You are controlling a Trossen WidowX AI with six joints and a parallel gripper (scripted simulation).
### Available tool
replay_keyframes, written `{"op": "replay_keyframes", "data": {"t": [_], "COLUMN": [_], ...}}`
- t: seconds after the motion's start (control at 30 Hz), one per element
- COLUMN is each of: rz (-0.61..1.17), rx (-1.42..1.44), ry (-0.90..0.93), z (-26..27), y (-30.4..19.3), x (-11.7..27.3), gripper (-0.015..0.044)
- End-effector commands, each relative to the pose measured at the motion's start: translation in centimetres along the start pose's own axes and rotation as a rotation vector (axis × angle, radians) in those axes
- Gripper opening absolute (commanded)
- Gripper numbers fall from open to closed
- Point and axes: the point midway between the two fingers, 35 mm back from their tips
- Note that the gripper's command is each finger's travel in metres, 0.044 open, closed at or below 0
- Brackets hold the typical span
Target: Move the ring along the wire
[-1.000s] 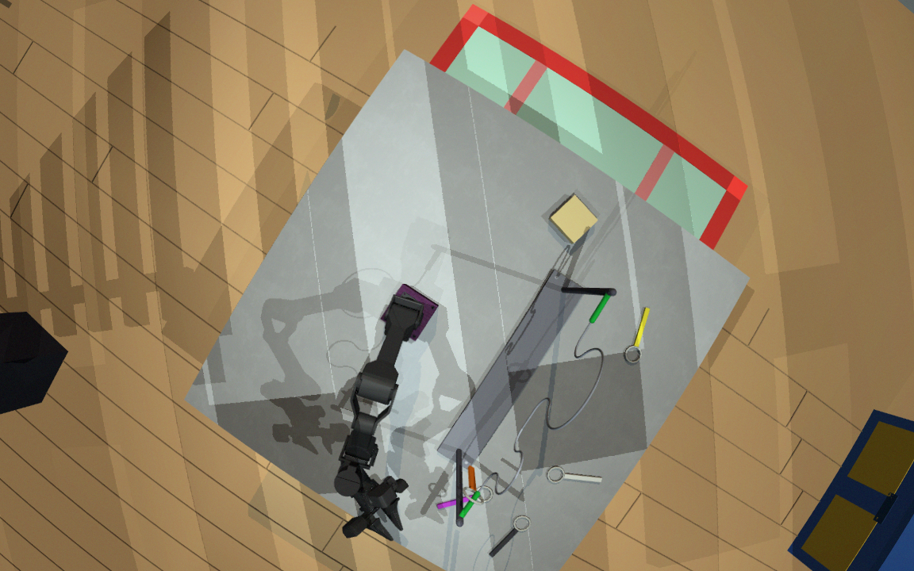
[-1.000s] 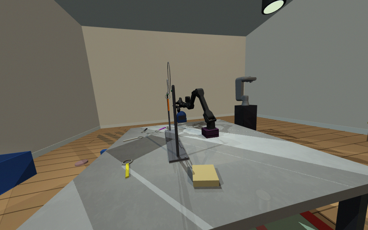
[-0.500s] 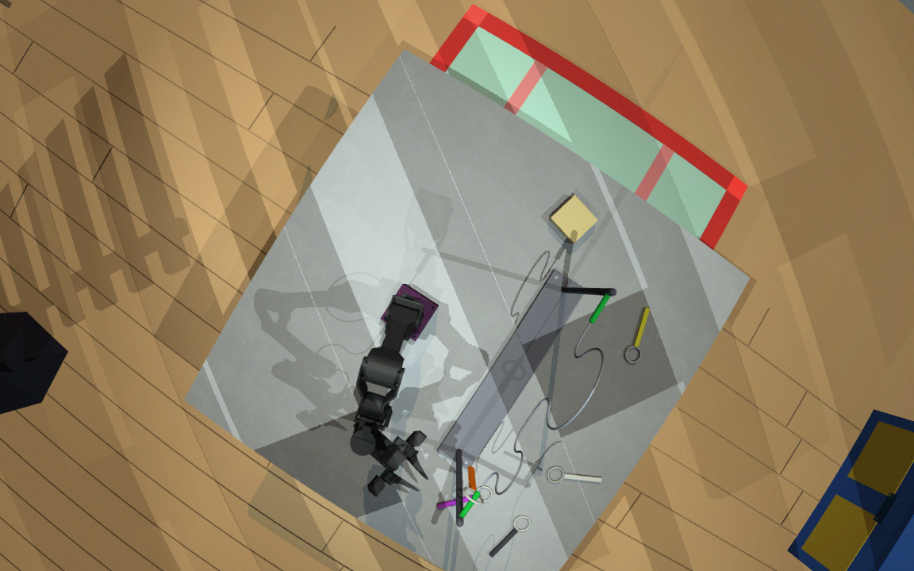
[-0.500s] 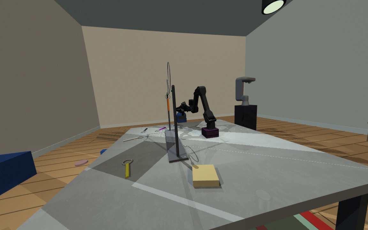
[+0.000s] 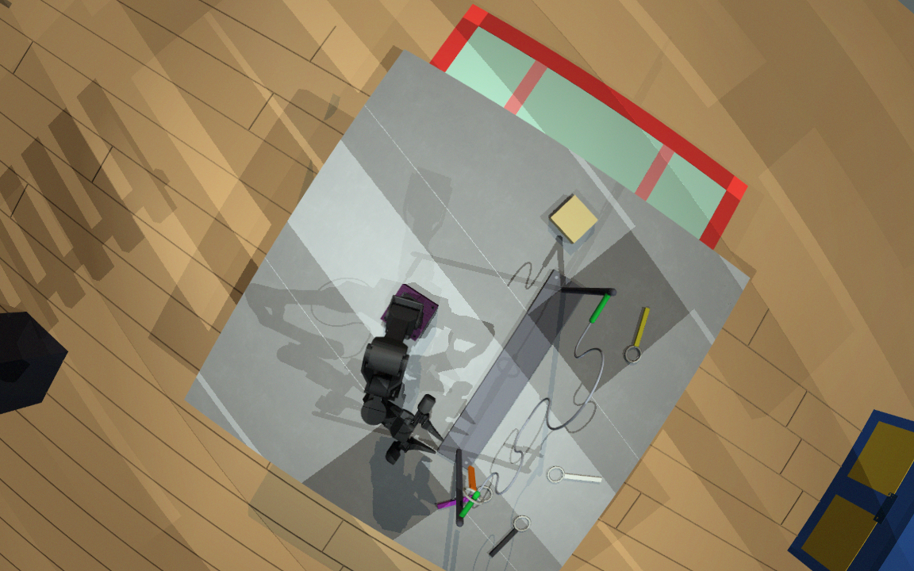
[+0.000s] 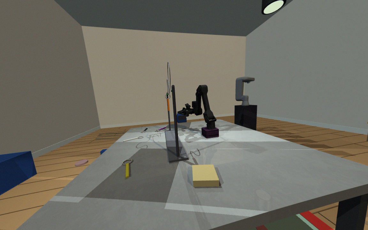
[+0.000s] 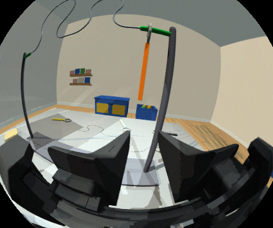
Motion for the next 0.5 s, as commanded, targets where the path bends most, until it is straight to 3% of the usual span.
{"op": "replay_keyframes", "data": {"t": [0.0, 0.23, 0.47], "rz": [0.0, -0.012, -0.013], "rx": [-0.027, -0.095, -0.101], "ry": [0.011, 0.02, 0.021], "z": [0.3, 0.8, 1.0], "y": [0.5, 4.5, 4.9], "x": [-0.6, -4.2, -4.7], "gripper": [0.016, 0.016, 0.016]}}
Point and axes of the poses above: the point midway between the two fingers, 35 mm back from their tips, its own x axis back along the fingers, its own z axis across the jaws, y = z × x, and after that the axes turned 12 degrees about -x, right-handed
